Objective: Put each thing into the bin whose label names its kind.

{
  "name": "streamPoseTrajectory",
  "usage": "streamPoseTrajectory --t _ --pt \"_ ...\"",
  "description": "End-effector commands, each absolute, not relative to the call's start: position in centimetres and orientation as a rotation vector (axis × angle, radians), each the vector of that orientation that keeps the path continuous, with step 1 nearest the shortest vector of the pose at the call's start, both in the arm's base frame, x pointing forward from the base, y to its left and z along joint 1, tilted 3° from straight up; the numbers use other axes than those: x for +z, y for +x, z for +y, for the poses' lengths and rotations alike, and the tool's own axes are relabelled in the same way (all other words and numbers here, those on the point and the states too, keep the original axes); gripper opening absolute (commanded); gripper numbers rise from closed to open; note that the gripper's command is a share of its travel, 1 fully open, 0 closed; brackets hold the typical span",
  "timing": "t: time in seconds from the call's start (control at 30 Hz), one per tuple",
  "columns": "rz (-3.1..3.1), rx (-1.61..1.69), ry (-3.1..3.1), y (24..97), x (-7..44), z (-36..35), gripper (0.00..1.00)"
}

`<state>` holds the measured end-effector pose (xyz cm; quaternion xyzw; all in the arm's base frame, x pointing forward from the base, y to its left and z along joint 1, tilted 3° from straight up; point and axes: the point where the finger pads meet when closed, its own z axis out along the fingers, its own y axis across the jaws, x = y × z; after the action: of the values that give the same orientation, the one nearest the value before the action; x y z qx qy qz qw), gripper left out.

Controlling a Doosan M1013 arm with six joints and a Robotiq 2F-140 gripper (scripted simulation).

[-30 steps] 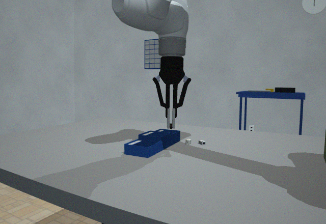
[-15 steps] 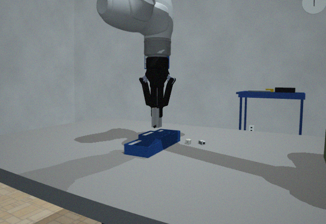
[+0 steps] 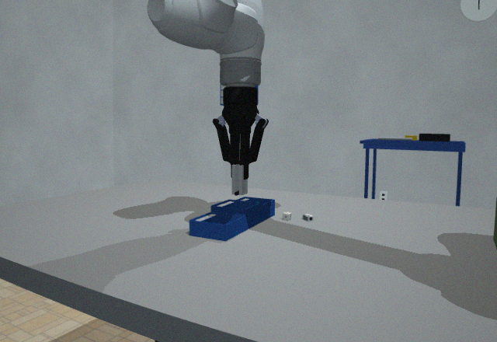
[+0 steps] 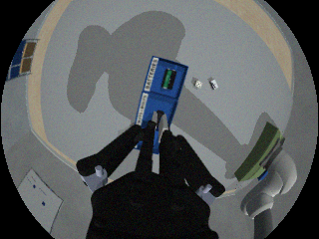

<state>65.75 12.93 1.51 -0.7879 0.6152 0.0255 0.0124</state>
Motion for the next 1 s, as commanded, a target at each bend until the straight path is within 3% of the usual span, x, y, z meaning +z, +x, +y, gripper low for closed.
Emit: streamPoseTrajectory --t 0.0,0.97 --pt "1.917 0.080 -2.456 65.7 1.3 12.9 0.06" --pt "1.917 0.080 -2.456 65.6 -3.6 13.2 0.06"
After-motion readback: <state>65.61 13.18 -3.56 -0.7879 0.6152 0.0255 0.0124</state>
